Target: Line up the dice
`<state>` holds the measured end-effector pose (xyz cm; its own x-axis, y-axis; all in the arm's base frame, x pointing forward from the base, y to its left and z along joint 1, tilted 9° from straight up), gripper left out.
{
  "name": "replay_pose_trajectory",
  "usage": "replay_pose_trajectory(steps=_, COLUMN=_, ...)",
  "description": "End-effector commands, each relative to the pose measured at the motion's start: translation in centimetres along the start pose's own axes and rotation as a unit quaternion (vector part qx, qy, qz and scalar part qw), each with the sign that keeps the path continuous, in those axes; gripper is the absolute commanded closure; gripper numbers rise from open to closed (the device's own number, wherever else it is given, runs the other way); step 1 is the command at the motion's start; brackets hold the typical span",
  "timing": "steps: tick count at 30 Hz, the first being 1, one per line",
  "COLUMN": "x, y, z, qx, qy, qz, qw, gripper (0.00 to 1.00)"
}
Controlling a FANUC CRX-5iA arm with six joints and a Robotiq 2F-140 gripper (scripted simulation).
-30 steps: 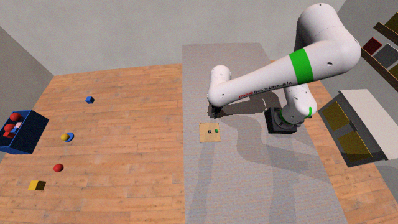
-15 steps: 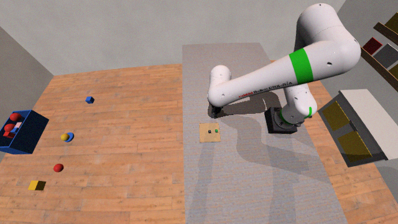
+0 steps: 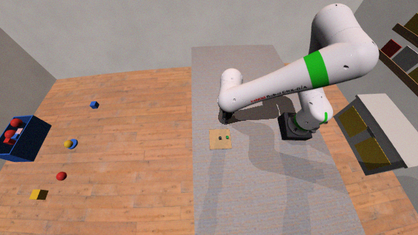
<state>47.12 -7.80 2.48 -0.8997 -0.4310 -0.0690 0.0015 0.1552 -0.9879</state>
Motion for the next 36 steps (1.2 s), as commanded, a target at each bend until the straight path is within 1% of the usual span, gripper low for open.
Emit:
replay_pose_trajectory(steps=1, x=-0.01, y=-0.02, z=0.01, qx=0.0, qy=0.0, qz=0.0, qw=1.0, gripper=0.81)
replay_pose_trajectory(steps=8, x=-0.01, y=-0.02, z=0.01, qx=0.0, qy=0.0, qz=0.0, qw=1.0, gripper=0.81)
replay_pose_trajectory(steps=9, x=-0.01, y=-0.02, z=0.01, qx=0.0, qy=0.0, qz=0.0, qw=1.0, gripper=0.93)
replay_pose_trajectory(steps=36, x=-0.01, y=-0.02, z=0.01, qx=0.0, qy=0.0, qz=0.0, qw=1.0, gripper=0.93)
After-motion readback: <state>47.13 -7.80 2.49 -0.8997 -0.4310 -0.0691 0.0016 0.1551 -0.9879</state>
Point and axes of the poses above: the point where the finger pads meet when closed, its own y axis out along the fingers, its own z axis across the jaws, x = y × z, the point moved 9 cm from there along -y, back along the fingers, and after that the axes turned 3 degrees about y, right-handed, at the moved point
